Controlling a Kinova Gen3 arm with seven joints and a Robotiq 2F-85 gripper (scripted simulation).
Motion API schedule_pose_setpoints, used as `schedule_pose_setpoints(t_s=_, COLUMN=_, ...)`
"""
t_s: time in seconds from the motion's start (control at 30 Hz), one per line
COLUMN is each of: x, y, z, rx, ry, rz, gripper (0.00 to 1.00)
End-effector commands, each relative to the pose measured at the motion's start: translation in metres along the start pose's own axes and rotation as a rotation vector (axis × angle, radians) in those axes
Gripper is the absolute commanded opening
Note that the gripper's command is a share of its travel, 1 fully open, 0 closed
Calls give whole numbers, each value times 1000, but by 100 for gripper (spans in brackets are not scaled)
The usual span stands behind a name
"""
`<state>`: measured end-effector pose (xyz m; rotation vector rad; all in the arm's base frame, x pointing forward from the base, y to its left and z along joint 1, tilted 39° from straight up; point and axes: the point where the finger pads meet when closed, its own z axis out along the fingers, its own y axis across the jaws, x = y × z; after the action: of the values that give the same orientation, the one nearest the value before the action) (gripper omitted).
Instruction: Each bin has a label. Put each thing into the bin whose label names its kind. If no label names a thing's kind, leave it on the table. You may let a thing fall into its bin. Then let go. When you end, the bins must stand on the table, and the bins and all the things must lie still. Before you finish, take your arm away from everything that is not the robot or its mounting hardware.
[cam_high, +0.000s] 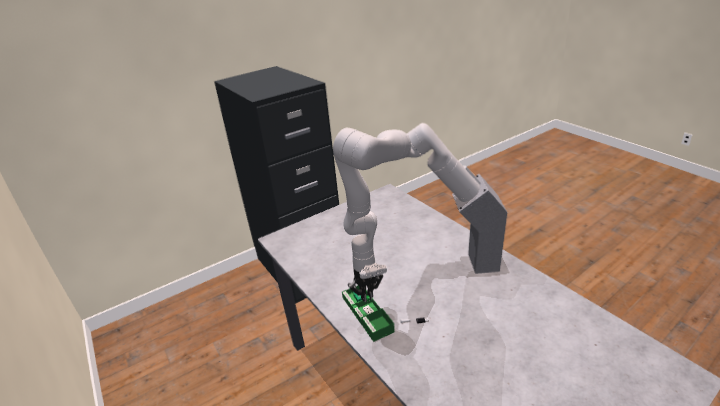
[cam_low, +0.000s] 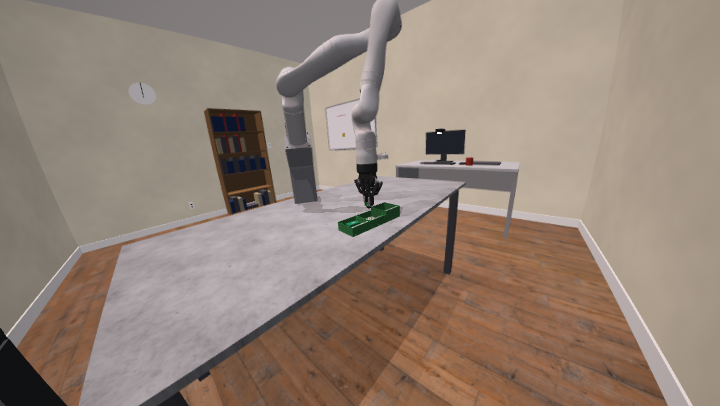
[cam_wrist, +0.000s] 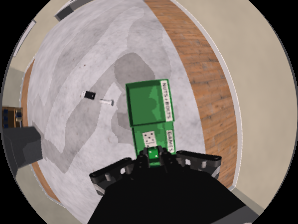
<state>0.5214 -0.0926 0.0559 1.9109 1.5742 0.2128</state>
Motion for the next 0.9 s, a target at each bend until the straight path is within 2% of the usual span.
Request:
schedule_pose_setpoints(t_s=0.0, x=0, y=-1, z=0, rx=0, ry=0, rz=-1, gripper=11)
schedule_pose_setpoints(t_s=0.47, x=1, y=-2, z=2, rx=0, ry=0, rz=-1, gripper=11)
schedule_pose_setpoints(t_s=0.87, x=1, y=-2, z=26, rx=0, ry=0, rz=-1, gripper=11)
